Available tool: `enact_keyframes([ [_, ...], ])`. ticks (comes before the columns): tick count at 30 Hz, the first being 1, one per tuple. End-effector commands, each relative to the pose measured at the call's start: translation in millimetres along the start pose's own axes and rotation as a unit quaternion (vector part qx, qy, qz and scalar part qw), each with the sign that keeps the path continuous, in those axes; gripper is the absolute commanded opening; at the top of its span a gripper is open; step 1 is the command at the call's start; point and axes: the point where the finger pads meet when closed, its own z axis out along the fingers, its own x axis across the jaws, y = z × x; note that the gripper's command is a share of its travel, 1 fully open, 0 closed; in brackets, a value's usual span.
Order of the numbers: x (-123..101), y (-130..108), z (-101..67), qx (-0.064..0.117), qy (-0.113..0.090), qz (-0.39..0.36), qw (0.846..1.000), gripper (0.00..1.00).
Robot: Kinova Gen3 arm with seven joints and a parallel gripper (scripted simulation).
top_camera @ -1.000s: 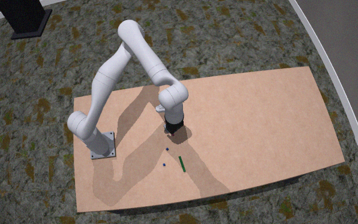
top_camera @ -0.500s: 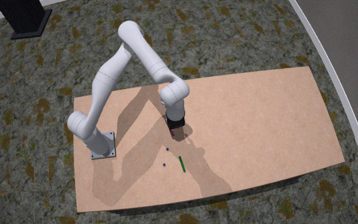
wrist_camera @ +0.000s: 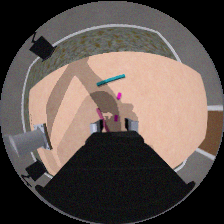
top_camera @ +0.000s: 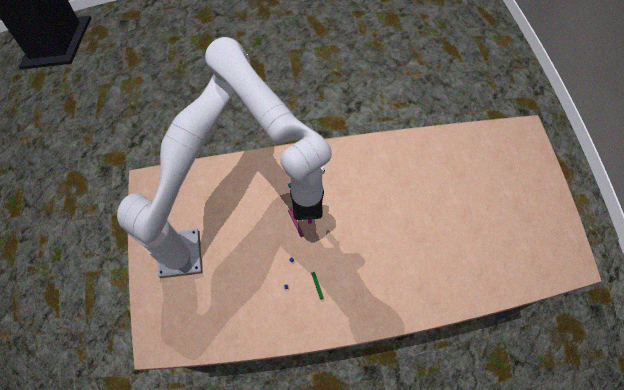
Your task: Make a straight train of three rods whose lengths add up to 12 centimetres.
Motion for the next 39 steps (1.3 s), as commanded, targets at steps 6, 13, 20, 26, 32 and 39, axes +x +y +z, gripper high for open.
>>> enact_keyframes([
  [6,3.1,-3.8,1.1,-0.001,0.000,0.039,0.999,1.00],
  [13,4.6,-5.3,1.6,-0.002,0.001,0.058,0.998,1.00],
  [20,5.2,-5.9,1.8,-0.002,0.001,0.065,0.998,1.00],
  [26,5.3,-6.0,1.8,-0.002,0.001,0.067,0.998,1.00],
  [32,5.3,-6.0,1.8,-0.002,0.001,0.067,0.998,0.54],
  [39,5.3,-6.0,1.8,-0.002,0.001,0.067,0.998,0.54],
])
